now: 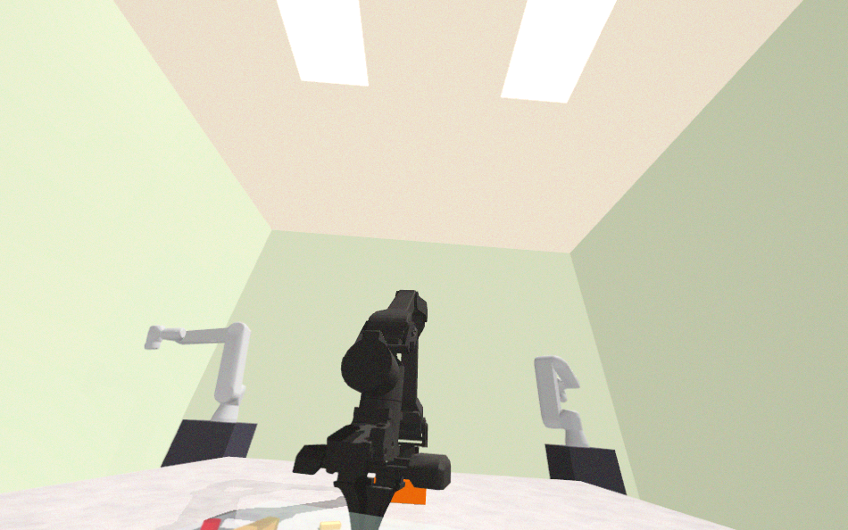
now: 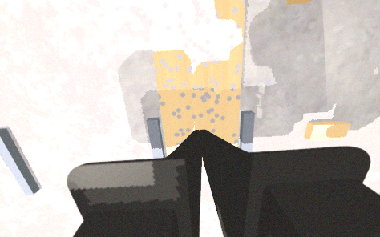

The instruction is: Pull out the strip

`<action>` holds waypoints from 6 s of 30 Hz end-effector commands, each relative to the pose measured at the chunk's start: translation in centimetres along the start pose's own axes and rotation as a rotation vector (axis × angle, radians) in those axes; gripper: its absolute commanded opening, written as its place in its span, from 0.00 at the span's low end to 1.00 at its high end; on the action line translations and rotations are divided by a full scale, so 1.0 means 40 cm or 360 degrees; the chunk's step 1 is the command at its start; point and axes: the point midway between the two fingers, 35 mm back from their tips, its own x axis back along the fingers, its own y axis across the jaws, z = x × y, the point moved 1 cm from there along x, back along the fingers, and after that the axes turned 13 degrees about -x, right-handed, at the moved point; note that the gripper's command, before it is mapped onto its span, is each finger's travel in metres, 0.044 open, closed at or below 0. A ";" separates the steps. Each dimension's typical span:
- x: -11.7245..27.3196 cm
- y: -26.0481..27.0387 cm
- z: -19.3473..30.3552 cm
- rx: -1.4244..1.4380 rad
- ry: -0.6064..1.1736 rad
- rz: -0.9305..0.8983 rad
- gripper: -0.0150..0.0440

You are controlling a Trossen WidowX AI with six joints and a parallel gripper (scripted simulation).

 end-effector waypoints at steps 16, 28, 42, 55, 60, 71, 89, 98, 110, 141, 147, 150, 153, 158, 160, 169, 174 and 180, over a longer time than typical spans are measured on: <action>-0.010 -0.009 0.039 0.0002 0.0002 0.0008 0.25; -0.013 -0.019 0.084 0.0002 0.0004 0.0008 0.25; -0.015 -0.031 0.134 0.0002 0.0007 0.0009 0.25; -0.017 -0.042 0.181 0.0002 0.0010 0.0010 0.25; -0.018 -0.046 0.198 0.0002 0.0011 0.0010 0.25; -0.018 -0.056 0.238 0.0002 0.0013 0.0010 0.25; -0.018 -0.071 0.302 0.0002 0.0017 0.0011 0.25; -0.018 -0.078 0.332 0.0002 0.0019 0.0012 0.25; -0.018 -0.087 0.372 0.0002 0.0021 0.0012 0.25; -0.017 -0.106 0.452 0.0002 0.0026 0.0013 0.25; -0.017 -0.106 0.452 0.0002 0.0026 0.0013 0.25; -0.017 -0.106 0.452 0.0002 0.0026 0.0013 0.25; -0.017 -0.106 0.452 0.0002 0.0026 0.0013 0.25; -0.017 -0.106 0.452 0.0002 0.0026 0.0013 0.25; -0.017 -0.106 0.452 0.0002 0.0026 0.0013 0.25; -0.017 -0.106 0.452 0.0002 0.0026 0.0013 0.25; 0.095 -0.093 0.422 0.0002 0.0021 0.0011 0.25; 0.101 -0.092 0.418 0.0018 0.0024 0.0012 0.30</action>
